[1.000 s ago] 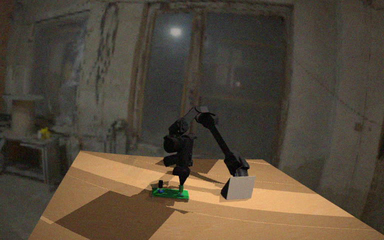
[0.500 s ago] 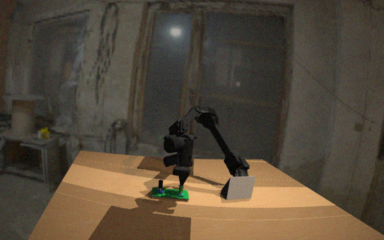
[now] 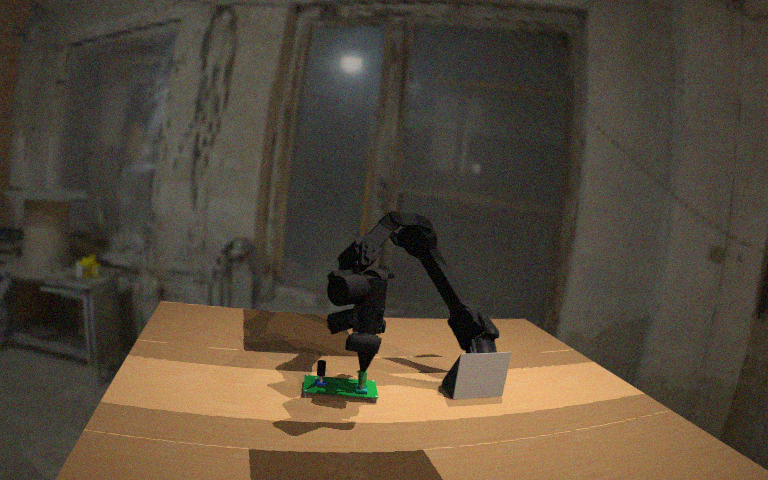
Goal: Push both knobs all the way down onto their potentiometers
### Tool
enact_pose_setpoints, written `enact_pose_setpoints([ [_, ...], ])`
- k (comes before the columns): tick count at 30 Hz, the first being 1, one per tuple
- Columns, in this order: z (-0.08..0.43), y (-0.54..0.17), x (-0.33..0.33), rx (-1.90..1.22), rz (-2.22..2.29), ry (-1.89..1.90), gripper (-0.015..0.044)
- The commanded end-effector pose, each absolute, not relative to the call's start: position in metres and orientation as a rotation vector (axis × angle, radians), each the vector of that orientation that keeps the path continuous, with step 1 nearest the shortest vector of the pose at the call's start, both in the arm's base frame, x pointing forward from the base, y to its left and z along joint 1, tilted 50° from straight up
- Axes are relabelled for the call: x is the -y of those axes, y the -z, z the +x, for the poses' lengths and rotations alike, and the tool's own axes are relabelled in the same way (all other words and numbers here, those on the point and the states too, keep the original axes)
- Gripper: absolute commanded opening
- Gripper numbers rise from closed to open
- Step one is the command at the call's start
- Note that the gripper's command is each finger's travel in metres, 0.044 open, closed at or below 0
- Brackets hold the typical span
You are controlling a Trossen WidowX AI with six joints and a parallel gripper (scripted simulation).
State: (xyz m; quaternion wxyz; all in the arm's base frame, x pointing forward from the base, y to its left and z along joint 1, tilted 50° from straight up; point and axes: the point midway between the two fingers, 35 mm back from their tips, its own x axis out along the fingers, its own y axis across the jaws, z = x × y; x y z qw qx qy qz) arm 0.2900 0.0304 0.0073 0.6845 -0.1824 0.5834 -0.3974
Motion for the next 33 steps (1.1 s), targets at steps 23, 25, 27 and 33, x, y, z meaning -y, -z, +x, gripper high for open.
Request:
enact_pose_setpoints([
  [23,0.2914,-0.0001,-0.0198,-1.309,-0.400,0.907,0.0000],
  [25,0.2914,-0.0001,-0.0198,-1.309,-0.400,0.907,0.0000],
  [27,0.2914,-0.0001,-0.0198,-1.309,-0.400,0.907,0.0000],
  [33,0.2914,0.0001,-0.0196,-1.309,-0.400,0.907,0.0000],
])
